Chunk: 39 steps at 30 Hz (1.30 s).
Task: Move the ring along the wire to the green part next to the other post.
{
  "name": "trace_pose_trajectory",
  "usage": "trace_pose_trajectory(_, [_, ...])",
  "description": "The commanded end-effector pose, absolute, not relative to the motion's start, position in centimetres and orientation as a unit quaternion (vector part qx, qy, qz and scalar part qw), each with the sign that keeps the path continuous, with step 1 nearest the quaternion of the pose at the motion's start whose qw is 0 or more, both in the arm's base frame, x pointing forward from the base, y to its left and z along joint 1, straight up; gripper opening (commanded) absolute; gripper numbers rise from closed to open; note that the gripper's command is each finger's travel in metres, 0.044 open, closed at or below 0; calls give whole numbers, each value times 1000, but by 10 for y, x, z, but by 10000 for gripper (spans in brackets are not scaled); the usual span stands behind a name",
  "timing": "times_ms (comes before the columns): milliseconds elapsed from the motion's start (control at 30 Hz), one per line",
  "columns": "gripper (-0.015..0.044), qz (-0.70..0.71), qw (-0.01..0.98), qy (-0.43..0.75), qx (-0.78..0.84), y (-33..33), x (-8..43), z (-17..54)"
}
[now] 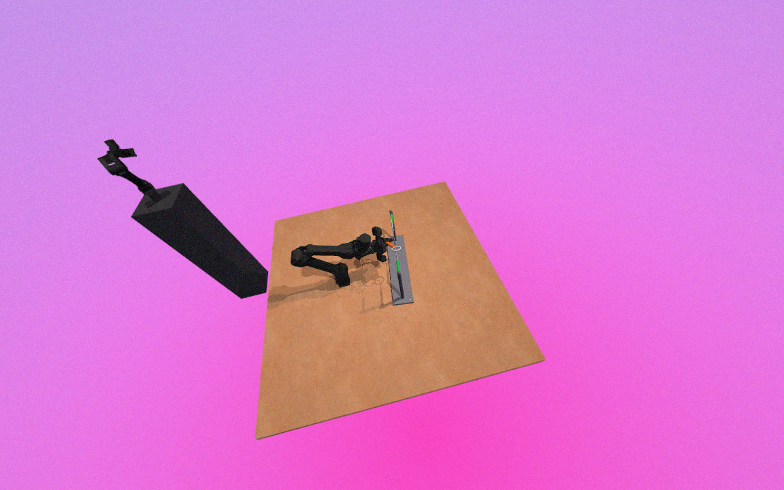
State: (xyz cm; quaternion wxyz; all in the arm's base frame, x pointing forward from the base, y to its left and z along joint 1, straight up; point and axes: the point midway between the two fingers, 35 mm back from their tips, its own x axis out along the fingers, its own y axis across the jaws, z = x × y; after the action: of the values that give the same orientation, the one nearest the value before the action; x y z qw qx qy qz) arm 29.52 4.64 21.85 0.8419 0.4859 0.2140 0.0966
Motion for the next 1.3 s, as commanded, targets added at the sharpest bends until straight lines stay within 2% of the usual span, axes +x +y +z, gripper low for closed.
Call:
trace_pose_trajectory(0, [-150, 127, 811, 231, 523, 51, 287, 235])
trace_pose_trajectory(1267, [-150, 245, 544, 150, 789, 50, 281, 357])
